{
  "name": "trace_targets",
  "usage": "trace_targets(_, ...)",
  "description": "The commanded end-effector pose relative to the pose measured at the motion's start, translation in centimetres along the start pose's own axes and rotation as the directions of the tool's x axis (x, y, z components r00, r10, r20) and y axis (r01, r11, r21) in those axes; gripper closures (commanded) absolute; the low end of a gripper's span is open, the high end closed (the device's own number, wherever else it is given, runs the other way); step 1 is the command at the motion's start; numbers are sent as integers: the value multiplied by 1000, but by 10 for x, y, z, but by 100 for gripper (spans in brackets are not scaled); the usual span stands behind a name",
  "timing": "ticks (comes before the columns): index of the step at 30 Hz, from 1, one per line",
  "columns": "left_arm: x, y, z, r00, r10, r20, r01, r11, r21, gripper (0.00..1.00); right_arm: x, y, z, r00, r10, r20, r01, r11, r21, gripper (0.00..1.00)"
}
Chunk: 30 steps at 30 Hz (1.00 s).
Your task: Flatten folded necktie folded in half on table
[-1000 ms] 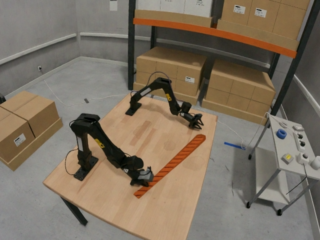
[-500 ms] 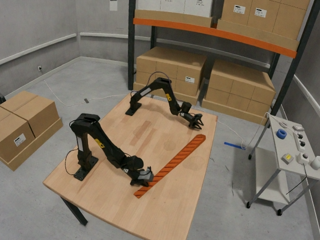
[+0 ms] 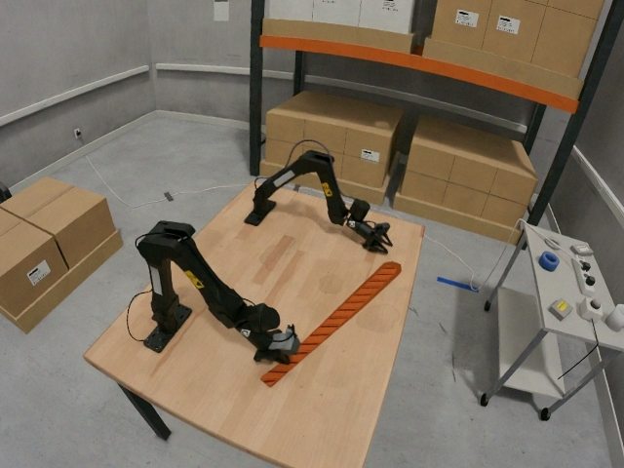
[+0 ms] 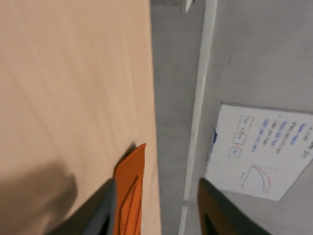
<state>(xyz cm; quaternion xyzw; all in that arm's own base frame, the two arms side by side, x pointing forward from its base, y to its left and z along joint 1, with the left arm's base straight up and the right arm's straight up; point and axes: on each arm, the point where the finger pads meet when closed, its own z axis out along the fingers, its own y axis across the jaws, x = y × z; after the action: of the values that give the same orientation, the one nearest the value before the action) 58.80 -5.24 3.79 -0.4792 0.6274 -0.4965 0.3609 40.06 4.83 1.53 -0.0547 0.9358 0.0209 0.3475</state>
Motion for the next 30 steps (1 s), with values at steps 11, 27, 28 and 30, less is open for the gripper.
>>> trace_targets(11,-4,-14,-21,1000,24,0,-24,999,40,57,6,-2,3,1000,-4,-13,4,1000,-2,96)
trace_targets(27,-4,-9,-41,1000,24,0,-24,999,40,57,6,-2,3,1000,-4,-13,4,1000,-2,96)
trace_targets(28,-4,-9,-43,1000,24,0,-24,999,40,57,6,-2,3,1000,-4,-13,4,1000,-2,96)
trace_targets(30,-4,-8,-45,1000,24,0,-24,999,40,57,6,-2,3,1000,-4,-13,4,1000,-2,96)
